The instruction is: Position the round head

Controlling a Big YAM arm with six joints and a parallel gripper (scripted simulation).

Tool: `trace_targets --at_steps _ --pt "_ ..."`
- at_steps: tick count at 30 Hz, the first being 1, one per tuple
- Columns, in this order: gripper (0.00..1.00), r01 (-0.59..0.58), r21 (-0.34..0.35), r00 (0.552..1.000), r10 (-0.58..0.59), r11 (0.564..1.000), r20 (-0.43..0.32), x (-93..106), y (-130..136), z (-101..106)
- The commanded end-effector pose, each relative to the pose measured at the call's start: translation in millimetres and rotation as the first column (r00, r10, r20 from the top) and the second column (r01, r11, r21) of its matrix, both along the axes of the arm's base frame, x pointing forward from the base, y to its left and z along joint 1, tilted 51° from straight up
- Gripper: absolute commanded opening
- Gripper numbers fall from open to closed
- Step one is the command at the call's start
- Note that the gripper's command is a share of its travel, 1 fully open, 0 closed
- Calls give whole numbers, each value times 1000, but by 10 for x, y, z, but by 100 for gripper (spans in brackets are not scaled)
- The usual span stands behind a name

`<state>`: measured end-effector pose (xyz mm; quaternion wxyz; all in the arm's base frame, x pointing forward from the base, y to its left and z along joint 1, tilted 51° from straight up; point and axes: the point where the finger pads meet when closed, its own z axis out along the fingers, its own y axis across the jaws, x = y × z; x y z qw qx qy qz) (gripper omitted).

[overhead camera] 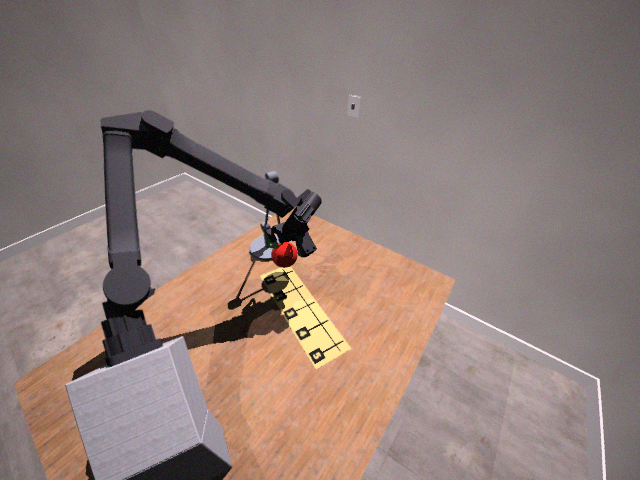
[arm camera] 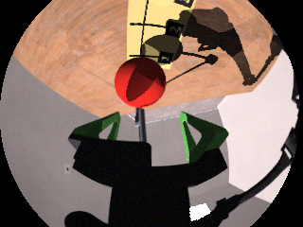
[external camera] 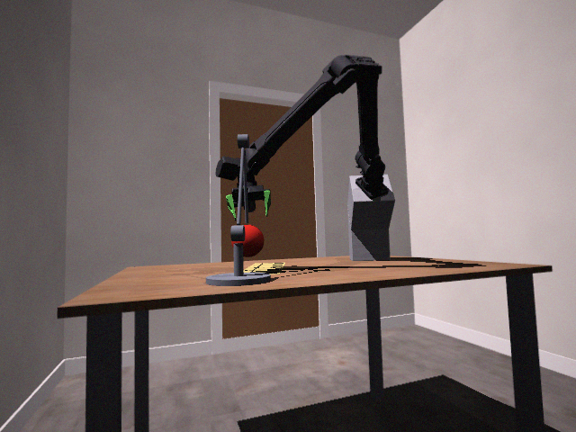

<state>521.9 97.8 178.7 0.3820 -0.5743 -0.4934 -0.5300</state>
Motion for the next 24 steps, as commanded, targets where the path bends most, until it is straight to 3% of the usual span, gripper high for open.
trace_targets --at_steps 1,24 --pt "100 5 -2 1000 -5 1000 14 24 -28 61" --pt "100 5 -1 1000 -5 1000 9 11 -26 38"
